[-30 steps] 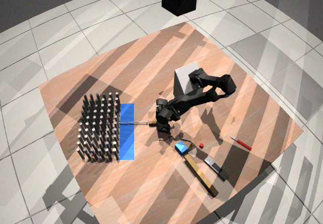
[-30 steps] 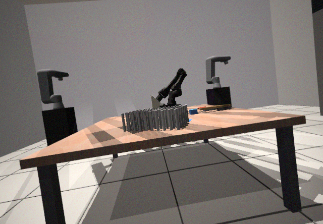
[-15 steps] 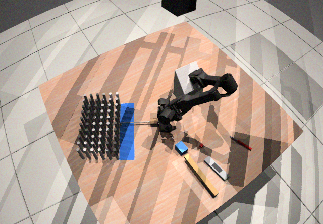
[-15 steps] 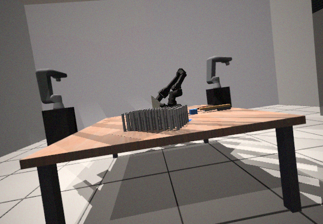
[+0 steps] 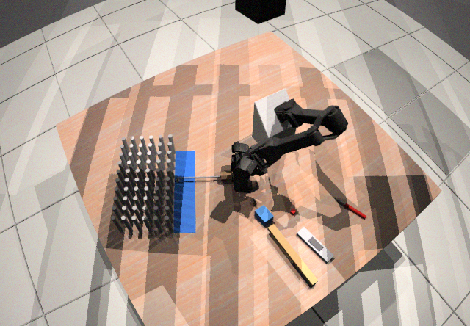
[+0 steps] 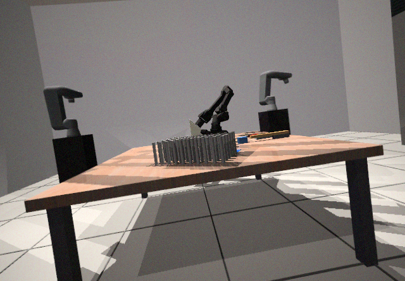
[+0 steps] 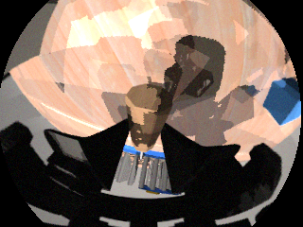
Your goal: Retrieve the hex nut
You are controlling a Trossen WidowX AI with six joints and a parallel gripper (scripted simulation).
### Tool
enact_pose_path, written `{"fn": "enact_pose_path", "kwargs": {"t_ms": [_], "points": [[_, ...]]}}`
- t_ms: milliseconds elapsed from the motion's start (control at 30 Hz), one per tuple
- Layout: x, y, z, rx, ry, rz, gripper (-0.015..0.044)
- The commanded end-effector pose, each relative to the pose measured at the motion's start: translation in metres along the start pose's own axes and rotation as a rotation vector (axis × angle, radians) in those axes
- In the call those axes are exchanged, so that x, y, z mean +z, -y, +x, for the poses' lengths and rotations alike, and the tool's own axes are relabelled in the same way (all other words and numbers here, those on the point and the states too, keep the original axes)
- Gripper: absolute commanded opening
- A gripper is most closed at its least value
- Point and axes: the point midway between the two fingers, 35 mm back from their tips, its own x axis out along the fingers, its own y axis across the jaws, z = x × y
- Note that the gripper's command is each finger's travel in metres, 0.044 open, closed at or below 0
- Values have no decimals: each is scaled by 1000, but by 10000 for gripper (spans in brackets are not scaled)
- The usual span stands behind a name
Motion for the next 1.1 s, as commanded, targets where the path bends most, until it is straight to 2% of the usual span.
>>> {"fn": "enact_pose_path", "kwargs": {"t_ms": [0, 600, 1067], "points": [[-2, 0, -2, 2, -6, 3, 0], [-9, 0, -14, 0, -7, -1, 0], [20, -4, -37, 2, -6, 3, 0]]}}
